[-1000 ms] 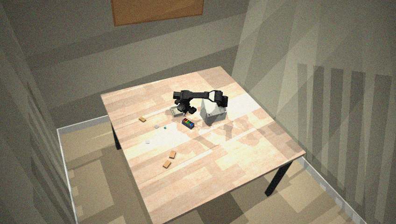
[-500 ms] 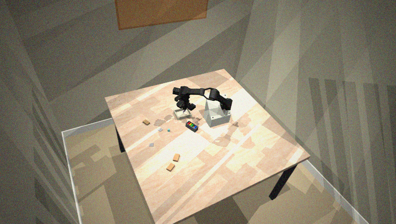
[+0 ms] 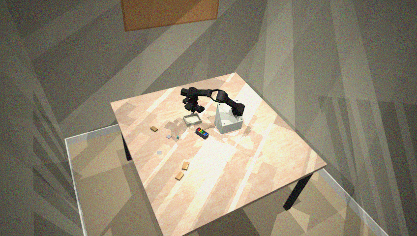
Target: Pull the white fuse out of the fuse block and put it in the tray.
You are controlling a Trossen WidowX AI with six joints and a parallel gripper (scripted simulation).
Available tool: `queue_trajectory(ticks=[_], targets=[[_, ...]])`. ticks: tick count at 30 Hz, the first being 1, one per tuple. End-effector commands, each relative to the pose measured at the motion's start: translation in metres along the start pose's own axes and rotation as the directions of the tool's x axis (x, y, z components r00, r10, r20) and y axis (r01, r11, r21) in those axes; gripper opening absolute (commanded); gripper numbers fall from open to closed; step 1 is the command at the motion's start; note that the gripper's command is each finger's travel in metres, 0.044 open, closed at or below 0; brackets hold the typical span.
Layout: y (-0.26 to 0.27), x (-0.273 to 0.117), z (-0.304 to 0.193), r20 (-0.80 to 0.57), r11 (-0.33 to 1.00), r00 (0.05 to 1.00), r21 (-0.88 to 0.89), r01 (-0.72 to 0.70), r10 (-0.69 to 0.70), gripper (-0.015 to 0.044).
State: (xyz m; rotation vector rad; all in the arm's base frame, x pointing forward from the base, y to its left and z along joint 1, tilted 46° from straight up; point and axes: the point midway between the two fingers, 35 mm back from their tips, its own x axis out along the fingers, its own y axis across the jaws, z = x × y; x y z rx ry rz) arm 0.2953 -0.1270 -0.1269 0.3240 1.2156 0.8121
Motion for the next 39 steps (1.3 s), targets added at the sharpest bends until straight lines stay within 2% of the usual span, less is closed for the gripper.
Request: queue_trajectory(ticks=[1,23,35,39], targets=[[-0.003,0.005,-0.001,-0.003,1.000,1.000,-0.005,0.005,-0.005,0.0000],[-0.002,0.038,-0.001,-0.002,1.000,1.000,-0.005,0.003,-0.003,0.0000],[-0.002,0.035,-0.002,-0.010,1.000,1.000,-0.009,0.004,-0.004,0.0315],[-0.002,0.001,-0.001,-0.004,1.000,1.000,-0.005,0.005,-0.005,0.0330]])
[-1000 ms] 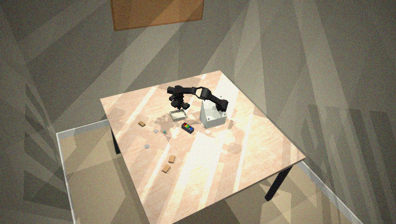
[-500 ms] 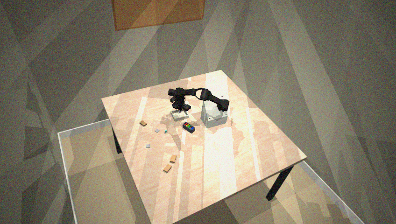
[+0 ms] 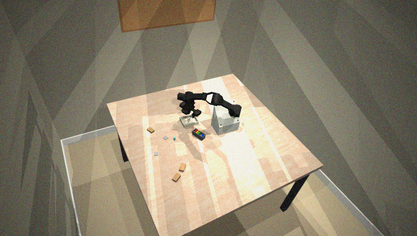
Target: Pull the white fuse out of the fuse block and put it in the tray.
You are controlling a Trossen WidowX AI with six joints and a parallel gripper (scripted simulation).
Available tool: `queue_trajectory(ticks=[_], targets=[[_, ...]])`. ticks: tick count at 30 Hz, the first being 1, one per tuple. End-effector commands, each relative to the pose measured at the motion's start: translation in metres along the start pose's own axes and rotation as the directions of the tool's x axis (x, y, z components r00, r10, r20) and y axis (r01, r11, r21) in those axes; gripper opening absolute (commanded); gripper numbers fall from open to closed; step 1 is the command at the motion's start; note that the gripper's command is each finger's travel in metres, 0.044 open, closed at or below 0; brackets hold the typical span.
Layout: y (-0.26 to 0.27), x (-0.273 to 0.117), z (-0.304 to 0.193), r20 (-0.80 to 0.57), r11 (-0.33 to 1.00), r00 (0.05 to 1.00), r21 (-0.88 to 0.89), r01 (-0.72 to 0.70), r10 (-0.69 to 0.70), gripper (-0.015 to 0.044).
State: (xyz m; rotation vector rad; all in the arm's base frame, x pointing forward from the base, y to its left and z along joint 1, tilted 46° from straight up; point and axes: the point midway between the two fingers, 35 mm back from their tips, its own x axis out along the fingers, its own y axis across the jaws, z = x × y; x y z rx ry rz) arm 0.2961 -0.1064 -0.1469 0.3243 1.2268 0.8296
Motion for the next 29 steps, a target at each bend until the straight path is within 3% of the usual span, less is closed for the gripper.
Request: queue_trajectory(ticks=[1,29], targets=[[-0.0032,-0.0308,0.0005,0.011,1.000,1.000,-0.001,0.018,-0.018,0.0330],[-0.0028,-0.0282,0.0013,0.016,1.000,1.000,0.001,0.015,-0.015,0.0330]])
